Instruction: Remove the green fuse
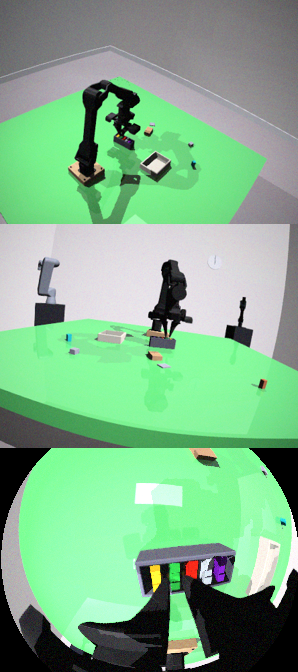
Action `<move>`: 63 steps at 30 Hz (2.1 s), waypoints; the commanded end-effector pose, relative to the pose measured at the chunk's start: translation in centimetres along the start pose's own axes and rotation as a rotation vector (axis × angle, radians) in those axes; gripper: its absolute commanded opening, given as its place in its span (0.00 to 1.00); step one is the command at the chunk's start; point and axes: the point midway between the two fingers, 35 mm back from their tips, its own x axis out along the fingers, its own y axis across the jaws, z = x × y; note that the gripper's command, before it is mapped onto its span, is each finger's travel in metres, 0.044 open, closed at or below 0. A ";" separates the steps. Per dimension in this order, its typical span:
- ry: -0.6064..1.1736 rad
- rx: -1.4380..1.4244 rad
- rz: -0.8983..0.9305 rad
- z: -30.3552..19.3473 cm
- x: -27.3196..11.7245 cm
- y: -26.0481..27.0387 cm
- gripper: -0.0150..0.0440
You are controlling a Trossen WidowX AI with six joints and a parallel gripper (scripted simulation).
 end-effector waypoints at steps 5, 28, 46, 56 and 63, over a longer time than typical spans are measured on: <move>0.002 0.004 -0.006 -0.1 0.2 -0.1 0.37; 0.002 0.004 -0.006 -0.1 1.2 -0.1 0.37; 0.002 0.002 0.000 -0.1 1.0 0.0 0.25; 0.002 0.003 -0.001 0.0 0.5 0.0 0.25; 0.002 0.003 -0.001 0.0 0.2 0.0 0.25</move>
